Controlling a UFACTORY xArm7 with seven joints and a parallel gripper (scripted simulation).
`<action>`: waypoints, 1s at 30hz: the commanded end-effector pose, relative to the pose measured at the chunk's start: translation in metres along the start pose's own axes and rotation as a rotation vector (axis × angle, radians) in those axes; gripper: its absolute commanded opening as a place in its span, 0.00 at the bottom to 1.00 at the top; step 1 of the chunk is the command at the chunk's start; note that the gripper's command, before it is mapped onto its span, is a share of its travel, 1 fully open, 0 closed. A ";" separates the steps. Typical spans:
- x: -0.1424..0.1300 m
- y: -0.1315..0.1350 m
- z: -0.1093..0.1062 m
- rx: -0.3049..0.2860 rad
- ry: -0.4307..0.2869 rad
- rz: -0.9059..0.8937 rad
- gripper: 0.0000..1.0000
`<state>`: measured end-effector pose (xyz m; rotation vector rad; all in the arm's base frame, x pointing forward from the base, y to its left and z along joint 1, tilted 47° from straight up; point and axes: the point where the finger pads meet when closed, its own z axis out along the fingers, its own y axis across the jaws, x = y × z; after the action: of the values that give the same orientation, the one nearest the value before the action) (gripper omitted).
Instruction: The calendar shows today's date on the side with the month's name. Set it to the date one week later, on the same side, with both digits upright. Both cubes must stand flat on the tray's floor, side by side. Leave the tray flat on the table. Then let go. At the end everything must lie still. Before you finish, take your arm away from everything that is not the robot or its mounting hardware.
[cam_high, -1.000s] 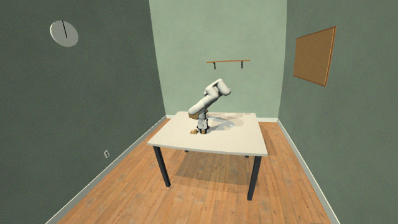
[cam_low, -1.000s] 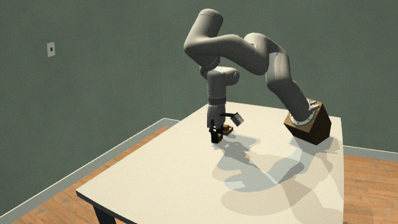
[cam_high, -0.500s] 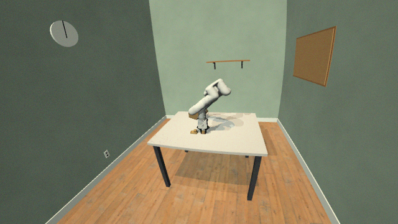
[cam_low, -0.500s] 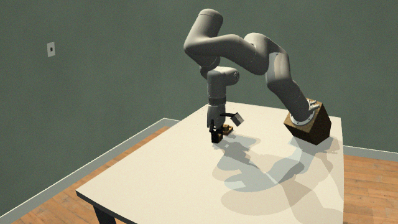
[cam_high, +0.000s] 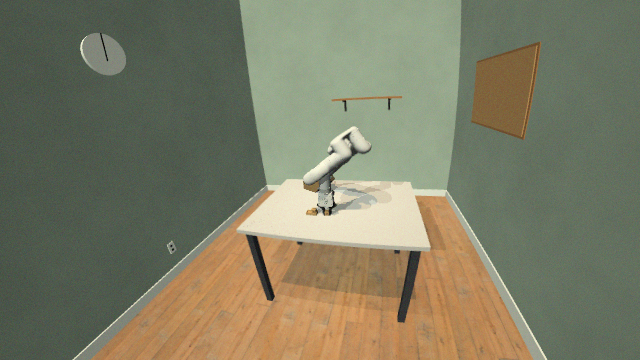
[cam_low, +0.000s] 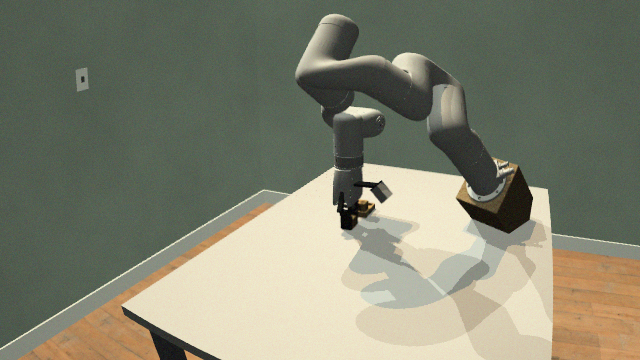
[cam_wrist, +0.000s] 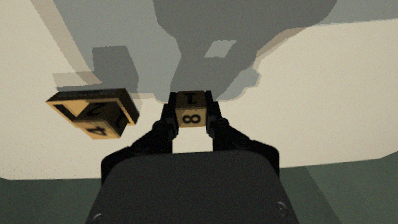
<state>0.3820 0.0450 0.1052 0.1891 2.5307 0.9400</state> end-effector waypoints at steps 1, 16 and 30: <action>-0.001 -0.001 -0.001 0.001 -0.003 0.000 0.27; -0.001 -0.001 -0.001 0.001 -0.003 0.000 0.27; -0.001 -0.001 -0.034 0.001 -0.003 0.000 0.27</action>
<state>0.3756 0.0371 0.1143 0.1889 2.5303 0.9409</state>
